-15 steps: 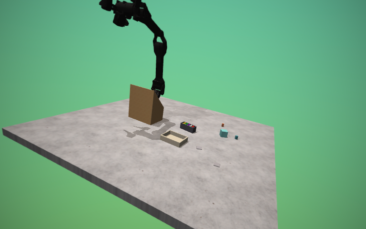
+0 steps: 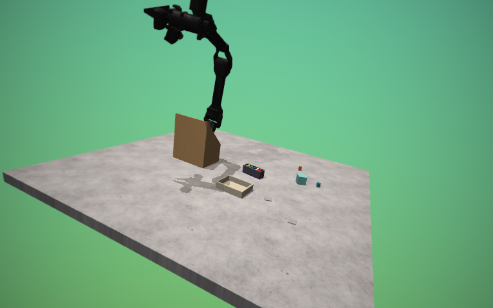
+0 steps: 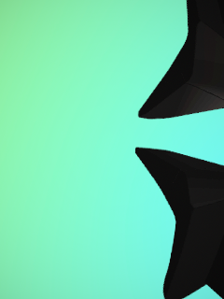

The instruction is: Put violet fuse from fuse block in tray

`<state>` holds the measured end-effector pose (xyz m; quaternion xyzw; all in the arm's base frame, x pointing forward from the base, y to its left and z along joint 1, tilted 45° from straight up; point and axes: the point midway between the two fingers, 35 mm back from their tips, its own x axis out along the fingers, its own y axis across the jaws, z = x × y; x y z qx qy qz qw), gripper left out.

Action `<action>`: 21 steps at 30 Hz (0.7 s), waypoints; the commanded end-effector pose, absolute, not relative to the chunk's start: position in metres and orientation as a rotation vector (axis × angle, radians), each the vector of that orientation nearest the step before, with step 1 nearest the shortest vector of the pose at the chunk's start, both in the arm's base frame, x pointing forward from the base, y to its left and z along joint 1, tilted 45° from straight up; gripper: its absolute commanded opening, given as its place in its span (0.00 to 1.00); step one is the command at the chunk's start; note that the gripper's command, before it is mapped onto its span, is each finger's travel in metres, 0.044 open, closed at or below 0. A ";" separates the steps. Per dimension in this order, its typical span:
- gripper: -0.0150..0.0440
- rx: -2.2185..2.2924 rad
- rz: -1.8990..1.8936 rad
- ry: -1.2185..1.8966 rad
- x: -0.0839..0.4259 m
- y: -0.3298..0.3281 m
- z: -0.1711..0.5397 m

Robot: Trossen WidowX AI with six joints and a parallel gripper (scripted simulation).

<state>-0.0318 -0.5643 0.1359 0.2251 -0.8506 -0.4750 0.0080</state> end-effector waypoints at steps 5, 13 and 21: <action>0.36 1.305 -1.828 -2.051 0.096 -0.548 0.089; 0.36 1.718 -1.982 -1.268 0.213 -0.482 0.040; 0.36 1.936 -1.931 -0.472 0.303 -0.375 0.004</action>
